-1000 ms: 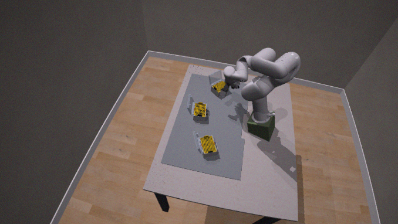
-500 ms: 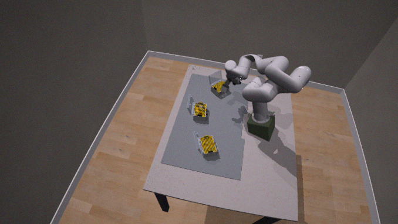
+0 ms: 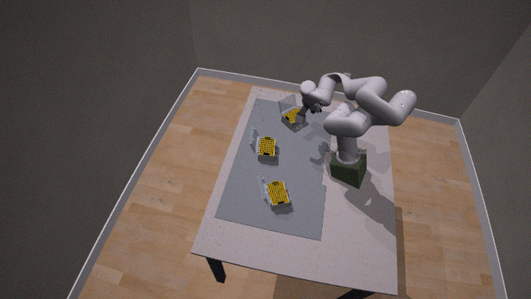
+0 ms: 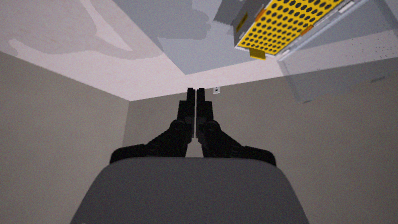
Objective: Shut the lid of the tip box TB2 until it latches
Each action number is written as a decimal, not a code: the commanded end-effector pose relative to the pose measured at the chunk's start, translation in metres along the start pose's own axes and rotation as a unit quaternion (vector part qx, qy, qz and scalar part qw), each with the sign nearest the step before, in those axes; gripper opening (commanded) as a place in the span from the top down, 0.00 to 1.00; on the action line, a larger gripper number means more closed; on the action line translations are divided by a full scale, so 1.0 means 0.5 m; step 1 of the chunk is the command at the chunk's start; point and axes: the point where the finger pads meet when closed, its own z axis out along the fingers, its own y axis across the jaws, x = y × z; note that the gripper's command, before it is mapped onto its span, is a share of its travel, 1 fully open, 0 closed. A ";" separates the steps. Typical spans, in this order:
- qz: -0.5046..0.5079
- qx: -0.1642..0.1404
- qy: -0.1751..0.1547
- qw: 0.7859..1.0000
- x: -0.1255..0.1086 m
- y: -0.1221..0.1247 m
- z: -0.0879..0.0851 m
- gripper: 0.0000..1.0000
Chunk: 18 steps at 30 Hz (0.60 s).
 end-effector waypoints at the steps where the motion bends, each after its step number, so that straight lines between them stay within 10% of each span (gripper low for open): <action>1: 0.001 -0.001 0.000 1.000 -0.001 0.002 -0.002 1.00; 18: 0.173 0.045 0.036 0.983 -0.027 0.109 0.005 1.00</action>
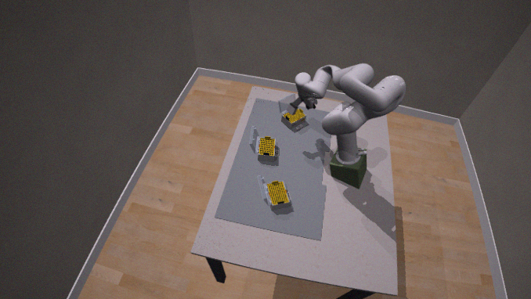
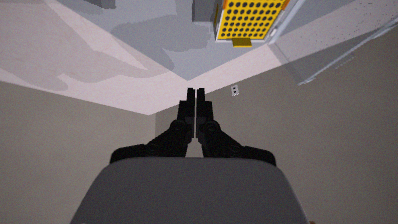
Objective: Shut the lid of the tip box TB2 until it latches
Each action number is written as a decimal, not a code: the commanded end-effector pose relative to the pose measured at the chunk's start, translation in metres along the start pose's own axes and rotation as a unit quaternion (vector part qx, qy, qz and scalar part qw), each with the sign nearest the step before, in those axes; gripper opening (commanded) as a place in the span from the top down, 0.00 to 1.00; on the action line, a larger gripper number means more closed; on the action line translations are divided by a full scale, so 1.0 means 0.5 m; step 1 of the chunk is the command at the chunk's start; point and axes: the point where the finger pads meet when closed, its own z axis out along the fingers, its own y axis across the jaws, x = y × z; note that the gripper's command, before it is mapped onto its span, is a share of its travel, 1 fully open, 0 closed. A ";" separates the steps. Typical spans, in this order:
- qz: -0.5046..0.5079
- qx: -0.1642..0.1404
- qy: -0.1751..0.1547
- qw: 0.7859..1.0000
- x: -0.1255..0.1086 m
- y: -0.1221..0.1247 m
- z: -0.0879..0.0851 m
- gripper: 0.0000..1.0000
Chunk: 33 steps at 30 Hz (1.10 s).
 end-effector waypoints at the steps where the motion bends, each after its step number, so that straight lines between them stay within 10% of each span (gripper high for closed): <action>1: 0.071 0.033 0.010 0.997 0.001 0.051 0.004 1.00; 24: 0.363 0.108 0.065 0.923 0.001 0.241 0.008 1.00; 33: 0.490 0.140 0.090 0.855 0.001 0.331 0.009 1.00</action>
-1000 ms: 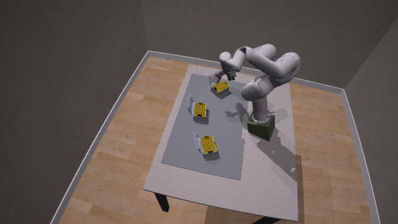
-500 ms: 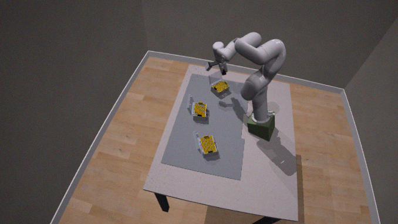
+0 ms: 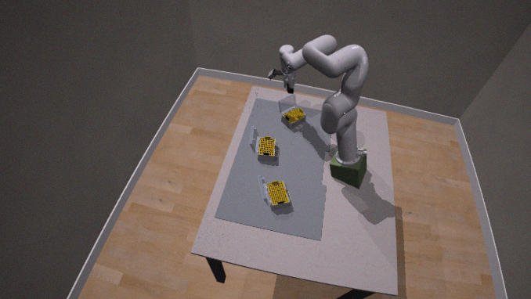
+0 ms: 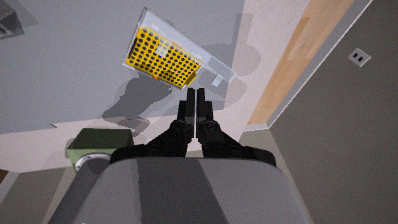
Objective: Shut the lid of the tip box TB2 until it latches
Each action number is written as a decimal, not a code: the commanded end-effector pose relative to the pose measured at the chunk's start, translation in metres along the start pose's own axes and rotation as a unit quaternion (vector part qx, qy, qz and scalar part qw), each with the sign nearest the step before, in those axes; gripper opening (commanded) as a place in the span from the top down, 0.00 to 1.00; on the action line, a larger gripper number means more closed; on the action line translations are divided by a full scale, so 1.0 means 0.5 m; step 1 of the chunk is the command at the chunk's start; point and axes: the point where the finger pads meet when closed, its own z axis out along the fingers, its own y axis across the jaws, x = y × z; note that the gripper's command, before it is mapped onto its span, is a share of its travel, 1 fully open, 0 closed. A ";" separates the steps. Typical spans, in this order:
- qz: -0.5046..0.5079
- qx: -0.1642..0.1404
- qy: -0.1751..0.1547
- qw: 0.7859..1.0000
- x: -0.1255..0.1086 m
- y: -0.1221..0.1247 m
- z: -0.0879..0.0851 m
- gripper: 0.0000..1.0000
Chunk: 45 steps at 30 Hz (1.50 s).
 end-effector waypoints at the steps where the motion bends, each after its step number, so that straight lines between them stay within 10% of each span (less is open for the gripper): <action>1: 0.066 0.019 0.012 0.998 0.036 0.026 -0.007 1.00; 19: 0.306 0.082 0.061 0.947 0.122 0.087 -0.022 1.00; 45: 0.306 0.082 0.061 0.947 0.126 0.084 0.001 1.00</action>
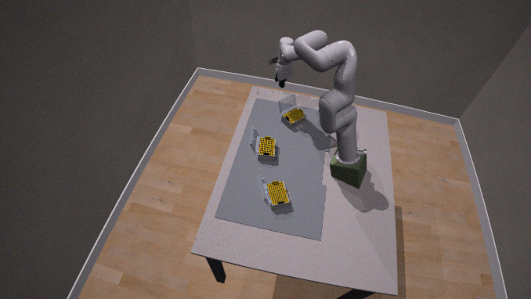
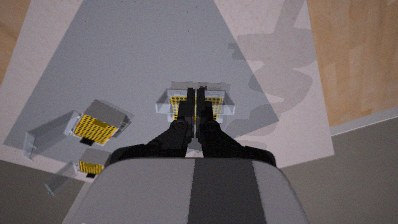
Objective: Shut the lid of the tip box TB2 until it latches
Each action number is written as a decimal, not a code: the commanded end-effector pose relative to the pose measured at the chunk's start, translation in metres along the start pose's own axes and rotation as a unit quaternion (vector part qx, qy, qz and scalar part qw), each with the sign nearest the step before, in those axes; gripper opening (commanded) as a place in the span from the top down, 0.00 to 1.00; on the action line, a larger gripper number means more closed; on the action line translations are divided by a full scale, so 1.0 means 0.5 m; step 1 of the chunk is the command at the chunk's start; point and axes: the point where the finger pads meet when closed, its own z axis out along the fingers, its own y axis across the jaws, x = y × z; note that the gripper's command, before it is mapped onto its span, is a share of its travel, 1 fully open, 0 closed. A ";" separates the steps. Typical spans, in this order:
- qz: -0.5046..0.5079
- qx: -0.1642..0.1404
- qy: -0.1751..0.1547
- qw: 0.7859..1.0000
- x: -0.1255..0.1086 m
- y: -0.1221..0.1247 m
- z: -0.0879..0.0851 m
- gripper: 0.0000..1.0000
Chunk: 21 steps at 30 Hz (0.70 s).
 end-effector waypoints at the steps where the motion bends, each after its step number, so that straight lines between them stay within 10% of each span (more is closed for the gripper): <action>1: 0.000 0.000 0.002 1.000 0.003 0.000 0.008 1.00; 21: 0.000 0.000 0.002 1.000 0.003 0.000 0.068 1.00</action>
